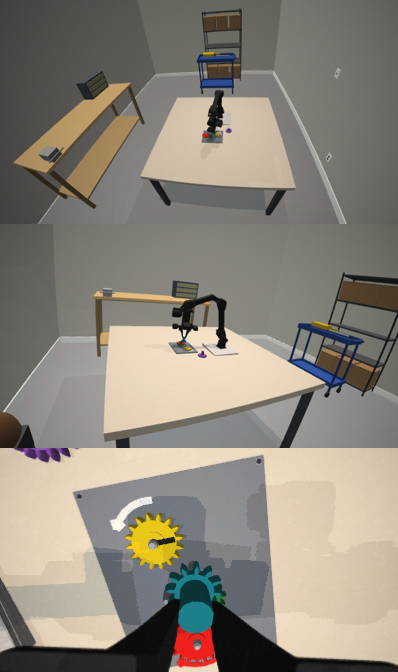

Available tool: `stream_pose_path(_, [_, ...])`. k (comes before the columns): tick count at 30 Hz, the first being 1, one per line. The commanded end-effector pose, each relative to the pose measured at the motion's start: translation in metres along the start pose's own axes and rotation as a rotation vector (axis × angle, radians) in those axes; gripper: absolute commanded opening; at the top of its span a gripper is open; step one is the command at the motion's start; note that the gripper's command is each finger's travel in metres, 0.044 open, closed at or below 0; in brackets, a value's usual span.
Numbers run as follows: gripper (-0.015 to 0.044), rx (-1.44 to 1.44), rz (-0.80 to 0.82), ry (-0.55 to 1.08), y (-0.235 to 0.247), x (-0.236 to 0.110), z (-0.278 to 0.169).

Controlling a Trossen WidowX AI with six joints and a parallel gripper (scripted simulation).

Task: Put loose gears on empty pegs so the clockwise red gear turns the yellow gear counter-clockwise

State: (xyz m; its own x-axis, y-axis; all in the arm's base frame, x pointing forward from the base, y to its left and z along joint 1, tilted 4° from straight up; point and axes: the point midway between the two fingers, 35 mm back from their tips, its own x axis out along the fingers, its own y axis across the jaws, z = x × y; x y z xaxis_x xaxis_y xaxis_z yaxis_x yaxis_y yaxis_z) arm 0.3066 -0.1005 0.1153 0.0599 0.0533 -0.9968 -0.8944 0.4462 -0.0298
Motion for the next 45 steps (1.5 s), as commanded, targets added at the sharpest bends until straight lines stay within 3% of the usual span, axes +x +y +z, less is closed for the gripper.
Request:
stream_pose_path(1, [0.0000,-0.119,-0.002,-0.003,0.000,0.000,0.000])
stream_pose_path(14, [0.0000,-0.479,-0.003,-0.003,0.000,0.000,0.000])
stream_pose_path(45, [0.0000,-0.668,-0.003,-0.002,0.000,0.026,0.000])
